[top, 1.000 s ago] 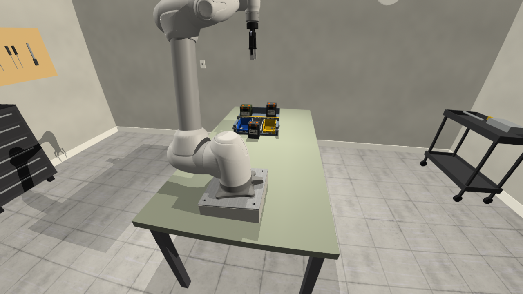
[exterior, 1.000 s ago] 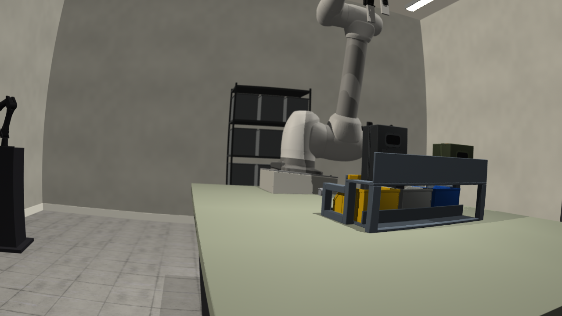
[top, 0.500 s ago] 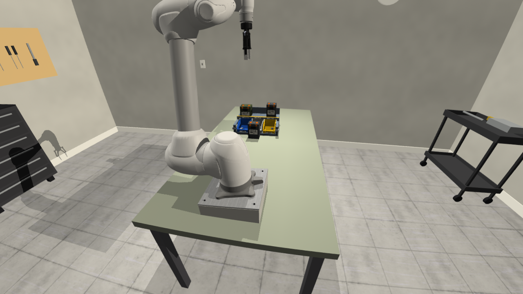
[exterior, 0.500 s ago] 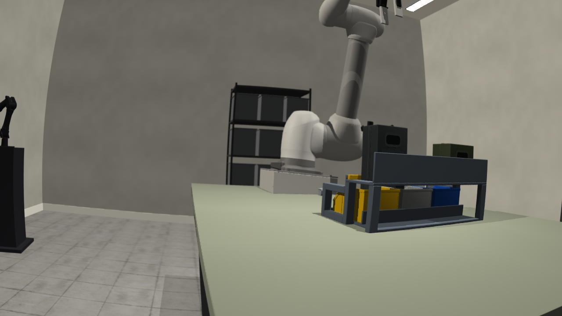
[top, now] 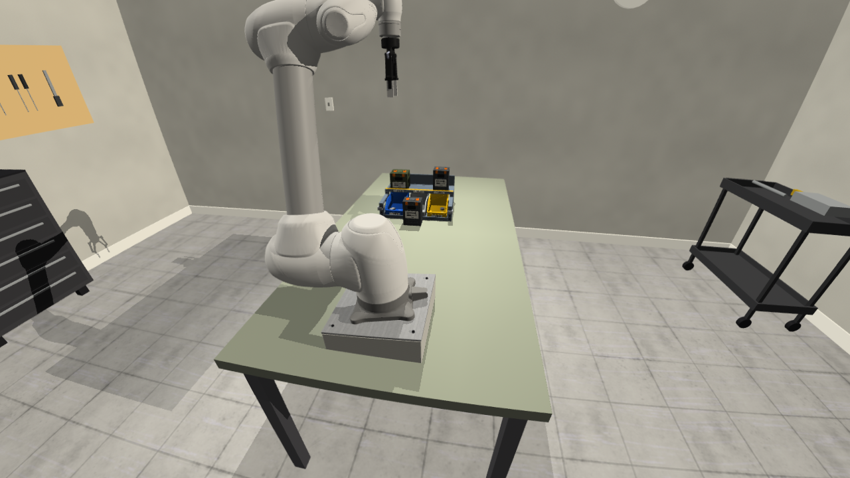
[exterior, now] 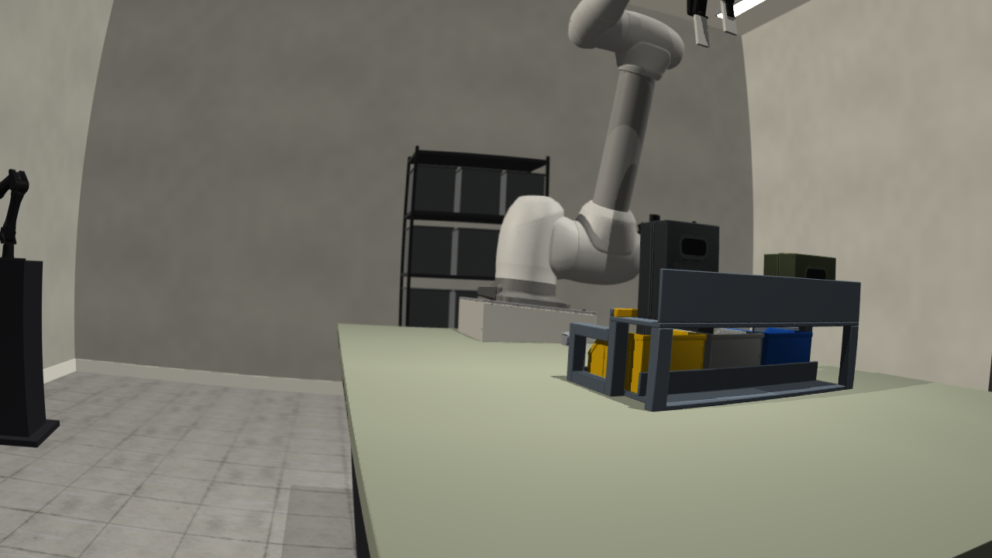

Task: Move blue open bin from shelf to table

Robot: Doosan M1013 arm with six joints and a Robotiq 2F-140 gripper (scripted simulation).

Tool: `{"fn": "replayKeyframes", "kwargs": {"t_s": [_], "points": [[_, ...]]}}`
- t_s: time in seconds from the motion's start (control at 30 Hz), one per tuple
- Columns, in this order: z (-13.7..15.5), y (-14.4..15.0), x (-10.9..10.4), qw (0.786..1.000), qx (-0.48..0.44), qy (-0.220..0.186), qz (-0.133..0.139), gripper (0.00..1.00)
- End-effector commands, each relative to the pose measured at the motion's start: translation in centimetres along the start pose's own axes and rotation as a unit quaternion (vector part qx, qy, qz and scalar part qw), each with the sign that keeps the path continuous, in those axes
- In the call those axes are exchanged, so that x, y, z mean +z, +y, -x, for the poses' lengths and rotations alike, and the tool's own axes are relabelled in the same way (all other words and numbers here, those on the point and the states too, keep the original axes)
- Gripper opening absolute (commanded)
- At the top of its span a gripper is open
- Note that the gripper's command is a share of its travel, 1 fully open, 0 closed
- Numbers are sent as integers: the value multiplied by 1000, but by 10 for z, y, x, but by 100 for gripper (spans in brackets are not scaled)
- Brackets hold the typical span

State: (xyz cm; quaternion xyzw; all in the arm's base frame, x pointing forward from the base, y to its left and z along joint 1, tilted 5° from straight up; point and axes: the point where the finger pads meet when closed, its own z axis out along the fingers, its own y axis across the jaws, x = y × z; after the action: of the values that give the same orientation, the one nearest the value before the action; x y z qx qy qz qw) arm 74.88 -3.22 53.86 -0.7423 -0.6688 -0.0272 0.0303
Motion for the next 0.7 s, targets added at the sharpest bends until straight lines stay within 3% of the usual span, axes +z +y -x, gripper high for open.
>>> {"fn": "replayKeyframes", "kwargs": {"t_s": [0.0, 0.27, 0.43, 0.67], "points": [[-9, 3, -1, 1000, 18, 0, 0, 57], [-9, 3, -1, 1000, 18, 0, 0, 57], [-38, 15, 0, 1000, 18, 0, 0, 57], [-38, 15, 0, 1000, 18, 0, 0, 57]]}}
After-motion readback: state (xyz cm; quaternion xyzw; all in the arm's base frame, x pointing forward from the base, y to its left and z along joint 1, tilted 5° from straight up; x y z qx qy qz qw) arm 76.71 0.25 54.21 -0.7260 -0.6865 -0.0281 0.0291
